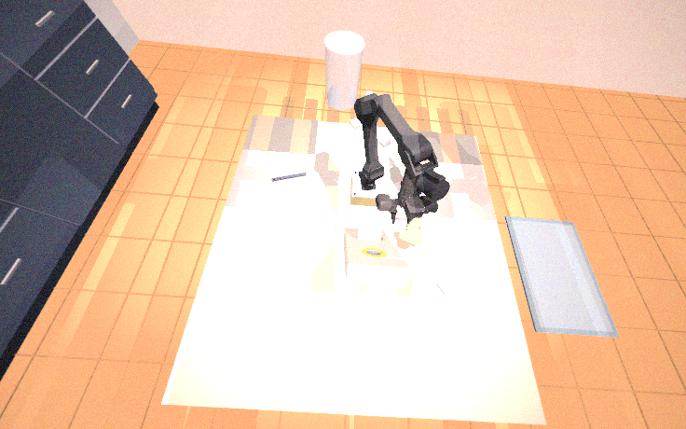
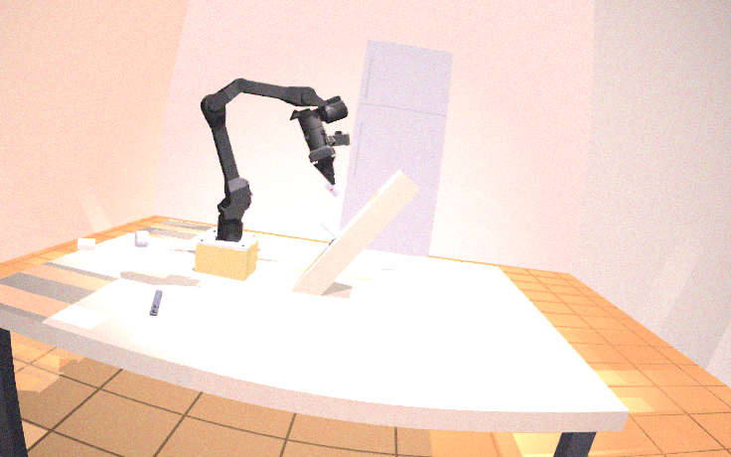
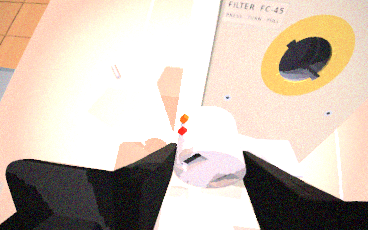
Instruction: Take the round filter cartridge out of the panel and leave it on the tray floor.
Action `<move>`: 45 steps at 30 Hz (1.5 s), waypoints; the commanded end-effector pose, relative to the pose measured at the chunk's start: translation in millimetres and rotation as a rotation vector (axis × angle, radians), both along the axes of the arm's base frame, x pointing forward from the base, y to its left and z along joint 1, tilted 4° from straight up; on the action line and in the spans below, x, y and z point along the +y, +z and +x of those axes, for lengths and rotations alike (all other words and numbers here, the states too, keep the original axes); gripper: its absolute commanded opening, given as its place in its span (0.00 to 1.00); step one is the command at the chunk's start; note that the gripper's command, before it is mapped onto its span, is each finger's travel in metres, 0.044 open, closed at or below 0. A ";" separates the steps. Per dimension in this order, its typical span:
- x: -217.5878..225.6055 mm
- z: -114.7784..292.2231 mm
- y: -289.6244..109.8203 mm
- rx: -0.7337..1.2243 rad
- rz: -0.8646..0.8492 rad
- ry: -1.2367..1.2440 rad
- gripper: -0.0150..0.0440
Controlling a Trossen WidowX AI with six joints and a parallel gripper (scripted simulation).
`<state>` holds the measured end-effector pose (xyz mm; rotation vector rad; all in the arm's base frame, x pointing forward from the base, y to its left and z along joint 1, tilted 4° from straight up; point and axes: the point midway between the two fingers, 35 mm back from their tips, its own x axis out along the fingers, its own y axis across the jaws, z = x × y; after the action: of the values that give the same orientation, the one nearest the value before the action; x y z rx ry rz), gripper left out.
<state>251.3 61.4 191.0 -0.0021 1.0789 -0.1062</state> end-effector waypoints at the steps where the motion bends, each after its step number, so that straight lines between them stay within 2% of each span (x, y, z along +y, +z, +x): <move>1: 20.4 -3.3 0.4 0.006 0.008 0.112 0.25; 16: 100.2 -35.8 0.4 0.029 0.025 0.576 0.25; 32: 170.1 -96.7 2.4 0.037 0.045 1.068 0.25; 40: 173.2 -100.3 1.9 0.037 0.046 1.092 0.25; 45: 187.6 -117.3 -14.9 0.039 0.050 1.171 0.25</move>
<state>145.4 241.2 187.2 -0.5550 0.9815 0.9253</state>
